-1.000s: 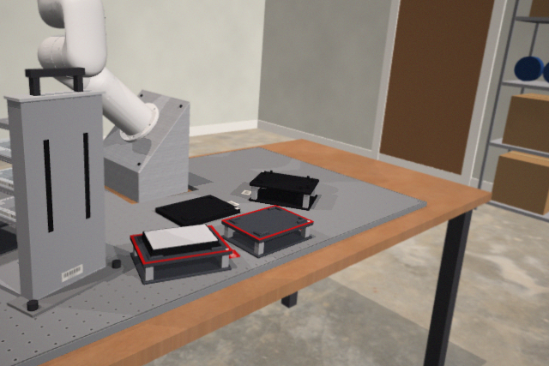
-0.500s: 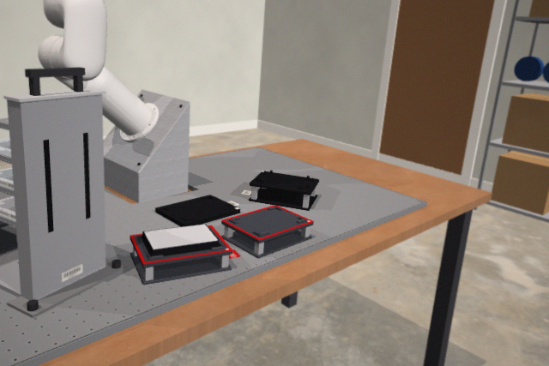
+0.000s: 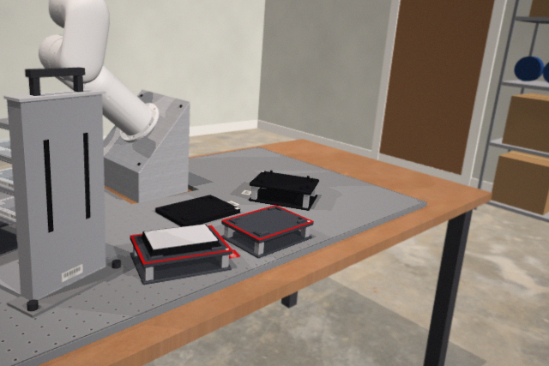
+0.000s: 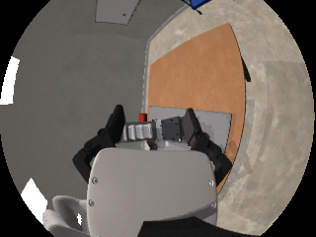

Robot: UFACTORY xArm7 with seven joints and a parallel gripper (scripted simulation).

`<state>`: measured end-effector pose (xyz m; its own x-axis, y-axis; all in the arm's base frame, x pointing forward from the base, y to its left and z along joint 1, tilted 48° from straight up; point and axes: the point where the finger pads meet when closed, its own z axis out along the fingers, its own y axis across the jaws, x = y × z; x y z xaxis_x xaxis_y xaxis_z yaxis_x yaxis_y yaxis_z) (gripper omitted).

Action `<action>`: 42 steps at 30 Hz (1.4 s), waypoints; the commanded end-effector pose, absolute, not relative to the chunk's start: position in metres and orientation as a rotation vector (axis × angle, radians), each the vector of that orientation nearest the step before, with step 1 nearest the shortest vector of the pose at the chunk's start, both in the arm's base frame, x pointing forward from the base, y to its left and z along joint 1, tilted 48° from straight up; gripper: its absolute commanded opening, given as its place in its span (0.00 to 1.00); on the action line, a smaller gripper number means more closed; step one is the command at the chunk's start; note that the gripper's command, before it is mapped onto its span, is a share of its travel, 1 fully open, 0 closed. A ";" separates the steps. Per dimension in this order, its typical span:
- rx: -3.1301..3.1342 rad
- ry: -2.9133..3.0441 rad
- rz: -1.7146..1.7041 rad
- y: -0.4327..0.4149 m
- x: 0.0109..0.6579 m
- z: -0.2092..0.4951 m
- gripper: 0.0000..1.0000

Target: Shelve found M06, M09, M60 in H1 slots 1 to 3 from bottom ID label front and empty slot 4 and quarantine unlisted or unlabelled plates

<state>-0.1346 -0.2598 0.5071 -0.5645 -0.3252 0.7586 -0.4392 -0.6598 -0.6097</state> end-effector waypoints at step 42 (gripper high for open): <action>1.427 -1.260 2.403 -0.176 -0.137 0.582 1.00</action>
<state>-0.1362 -0.1776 0.5801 -0.5649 -0.3260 0.7581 -0.4389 -0.6592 -0.6105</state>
